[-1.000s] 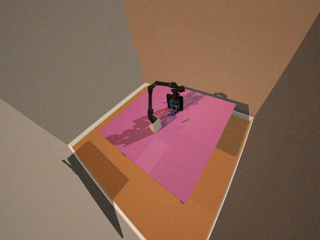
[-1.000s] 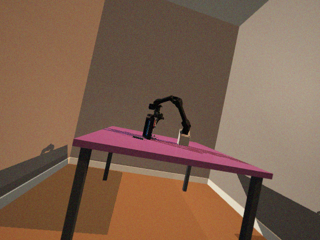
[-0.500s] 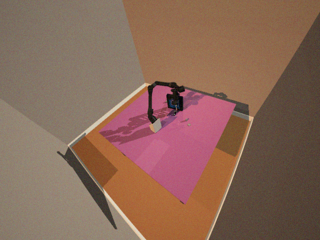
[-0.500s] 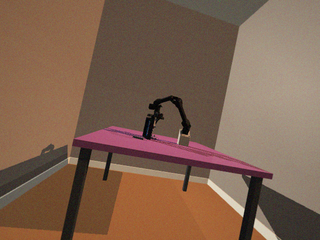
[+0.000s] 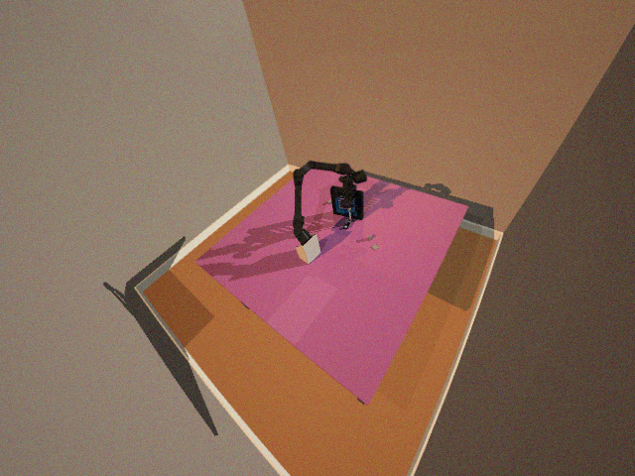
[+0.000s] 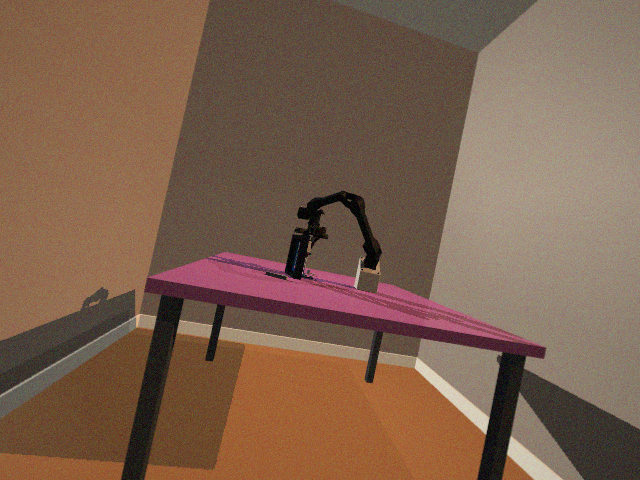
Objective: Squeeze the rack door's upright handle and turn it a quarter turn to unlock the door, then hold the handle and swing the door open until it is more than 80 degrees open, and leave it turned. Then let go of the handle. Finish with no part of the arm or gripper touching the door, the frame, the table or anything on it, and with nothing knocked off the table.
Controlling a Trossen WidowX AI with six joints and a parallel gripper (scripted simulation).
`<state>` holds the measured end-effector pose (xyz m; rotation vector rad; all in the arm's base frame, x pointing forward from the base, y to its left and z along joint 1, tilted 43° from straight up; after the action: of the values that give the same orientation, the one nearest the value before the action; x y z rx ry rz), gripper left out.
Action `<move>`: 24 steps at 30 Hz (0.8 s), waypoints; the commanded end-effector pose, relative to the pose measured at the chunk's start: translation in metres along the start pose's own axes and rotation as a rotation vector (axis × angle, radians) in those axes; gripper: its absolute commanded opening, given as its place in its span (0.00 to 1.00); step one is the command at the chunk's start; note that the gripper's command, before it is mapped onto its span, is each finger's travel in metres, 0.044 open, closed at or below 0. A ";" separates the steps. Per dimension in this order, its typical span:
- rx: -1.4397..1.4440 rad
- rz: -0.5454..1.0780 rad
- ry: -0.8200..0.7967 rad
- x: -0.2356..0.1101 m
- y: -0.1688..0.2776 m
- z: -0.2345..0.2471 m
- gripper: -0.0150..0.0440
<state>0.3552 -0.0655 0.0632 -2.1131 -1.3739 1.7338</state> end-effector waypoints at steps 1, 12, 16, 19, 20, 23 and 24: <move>0.049 -0.001 0.000 0.000 -0.001 0.001 0.27; 0.292 -0.001 0.000 0.000 -0.008 0.009 0.27; 0.380 -0.001 0.000 0.000 -0.011 0.013 0.27; 0.444 -0.001 -0.001 0.000 -0.014 0.016 0.27; 0.465 -0.001 -0.001 0.000 -0.015 0.017 0.27; 0.533 -0.001 -0.001 0.000 -0.020 0.021 0.27; 0.556 -0.001 -0.001 0.000 -0.021 0.023 0.27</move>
<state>0.3286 -0.0642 0.0657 -1.8375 -0.8475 1.8400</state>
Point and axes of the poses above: the point midway between the two fingers, 35 mm back from their tips, its own x axis out along the fingers, its own z axis across the jaws, y = z × x, the point moved 6 cm from there along -x, back along the fingers, and after that the axes turned 4 degrees about -x, right-handed, at the moved point
